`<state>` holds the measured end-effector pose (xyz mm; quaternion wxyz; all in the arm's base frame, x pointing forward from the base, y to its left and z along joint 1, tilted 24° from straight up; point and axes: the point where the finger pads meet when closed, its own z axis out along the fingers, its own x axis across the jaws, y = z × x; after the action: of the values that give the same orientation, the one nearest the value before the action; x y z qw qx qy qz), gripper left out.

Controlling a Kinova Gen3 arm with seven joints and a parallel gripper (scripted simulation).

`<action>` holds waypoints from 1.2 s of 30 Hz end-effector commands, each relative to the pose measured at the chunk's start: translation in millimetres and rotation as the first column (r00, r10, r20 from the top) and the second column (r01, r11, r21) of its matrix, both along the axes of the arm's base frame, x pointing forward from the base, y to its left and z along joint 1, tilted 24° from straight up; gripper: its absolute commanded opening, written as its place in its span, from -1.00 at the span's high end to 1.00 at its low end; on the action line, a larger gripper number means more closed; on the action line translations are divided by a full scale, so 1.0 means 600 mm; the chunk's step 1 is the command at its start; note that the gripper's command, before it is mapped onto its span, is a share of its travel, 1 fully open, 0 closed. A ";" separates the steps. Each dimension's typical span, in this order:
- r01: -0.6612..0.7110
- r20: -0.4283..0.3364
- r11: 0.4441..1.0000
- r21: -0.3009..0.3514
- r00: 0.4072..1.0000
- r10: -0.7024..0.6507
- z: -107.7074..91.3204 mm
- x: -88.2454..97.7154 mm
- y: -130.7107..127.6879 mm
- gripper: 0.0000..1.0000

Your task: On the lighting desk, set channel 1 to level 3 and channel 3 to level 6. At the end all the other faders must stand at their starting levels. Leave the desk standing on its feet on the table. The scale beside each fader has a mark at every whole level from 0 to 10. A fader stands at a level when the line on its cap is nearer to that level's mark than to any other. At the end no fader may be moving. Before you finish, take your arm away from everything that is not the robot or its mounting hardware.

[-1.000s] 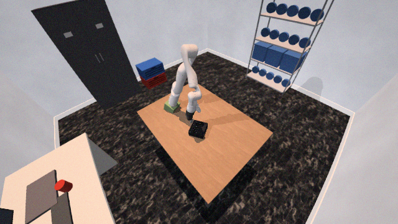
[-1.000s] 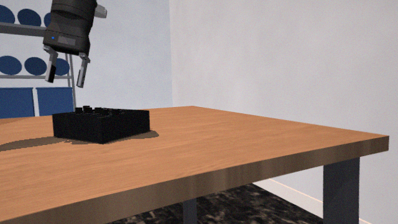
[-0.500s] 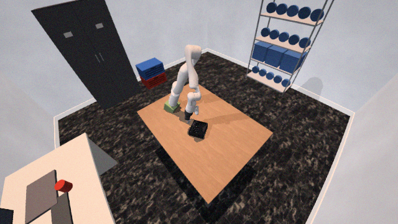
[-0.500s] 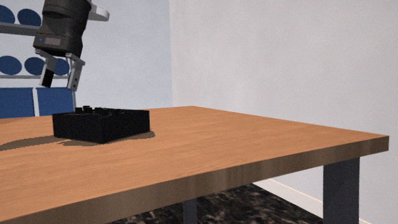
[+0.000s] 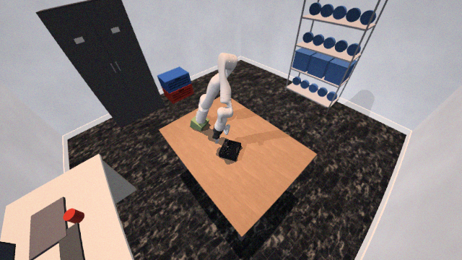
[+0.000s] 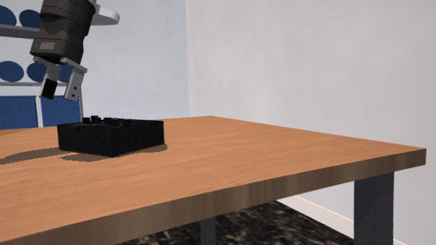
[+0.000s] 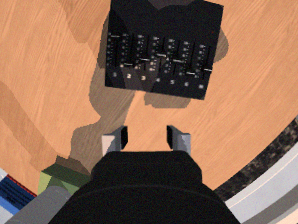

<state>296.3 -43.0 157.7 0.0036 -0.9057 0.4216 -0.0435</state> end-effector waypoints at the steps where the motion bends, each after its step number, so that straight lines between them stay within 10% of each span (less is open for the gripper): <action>1: 0.050 -0.002 0.999 -0.002 0.999 -0.050 -0.004 -0.001 -0.004 -1.00; 36: 0.140 -0.009 0.990 -0.001 0.990 -0.140 -0.009 -0.006 -0.010 -1.00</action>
<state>292.2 -48.2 152.5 -0.0027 -0.8788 0.4756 -0.0384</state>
